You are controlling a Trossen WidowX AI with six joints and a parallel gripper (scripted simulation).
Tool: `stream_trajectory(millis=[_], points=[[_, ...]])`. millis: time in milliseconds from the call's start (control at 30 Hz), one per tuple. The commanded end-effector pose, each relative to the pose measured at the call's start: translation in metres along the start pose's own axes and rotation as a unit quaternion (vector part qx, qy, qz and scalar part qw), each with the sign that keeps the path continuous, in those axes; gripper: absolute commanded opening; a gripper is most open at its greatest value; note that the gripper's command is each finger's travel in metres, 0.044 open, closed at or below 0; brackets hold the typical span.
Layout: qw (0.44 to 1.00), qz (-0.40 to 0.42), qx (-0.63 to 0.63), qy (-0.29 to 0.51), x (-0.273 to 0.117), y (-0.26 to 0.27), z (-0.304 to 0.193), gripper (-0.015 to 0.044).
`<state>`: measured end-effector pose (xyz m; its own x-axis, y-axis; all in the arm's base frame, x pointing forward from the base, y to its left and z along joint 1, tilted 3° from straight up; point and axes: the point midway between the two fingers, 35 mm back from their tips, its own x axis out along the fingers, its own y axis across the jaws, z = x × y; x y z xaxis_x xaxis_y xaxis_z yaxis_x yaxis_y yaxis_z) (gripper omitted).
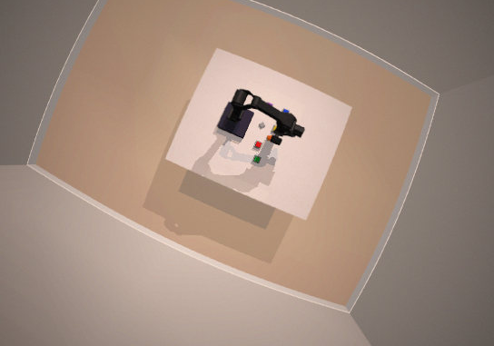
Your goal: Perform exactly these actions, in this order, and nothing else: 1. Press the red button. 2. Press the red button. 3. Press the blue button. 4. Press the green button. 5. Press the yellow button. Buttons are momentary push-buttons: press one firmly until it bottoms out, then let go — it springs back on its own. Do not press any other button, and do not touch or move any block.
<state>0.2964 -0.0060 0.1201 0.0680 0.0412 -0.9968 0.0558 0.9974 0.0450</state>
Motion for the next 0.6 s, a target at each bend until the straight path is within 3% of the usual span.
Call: stream_trajectory(millis=[0, 167, 333, 567], points=[[1.000, 0.000, 0.005, 0.005, 0.003, 0.029, -0.009, 0.0020], [1.000, 0.000, 0.005, 0.005, 0.005, 0.029, -0.009, 0.0020], [1.000, 0.000, 0.005, 0.005, 0.062, 0.029, -0.010, 0.0020], [1.000, 0.000, 0.005, 0.005, 0.067, 0.029, -0.010, 0.0020]])
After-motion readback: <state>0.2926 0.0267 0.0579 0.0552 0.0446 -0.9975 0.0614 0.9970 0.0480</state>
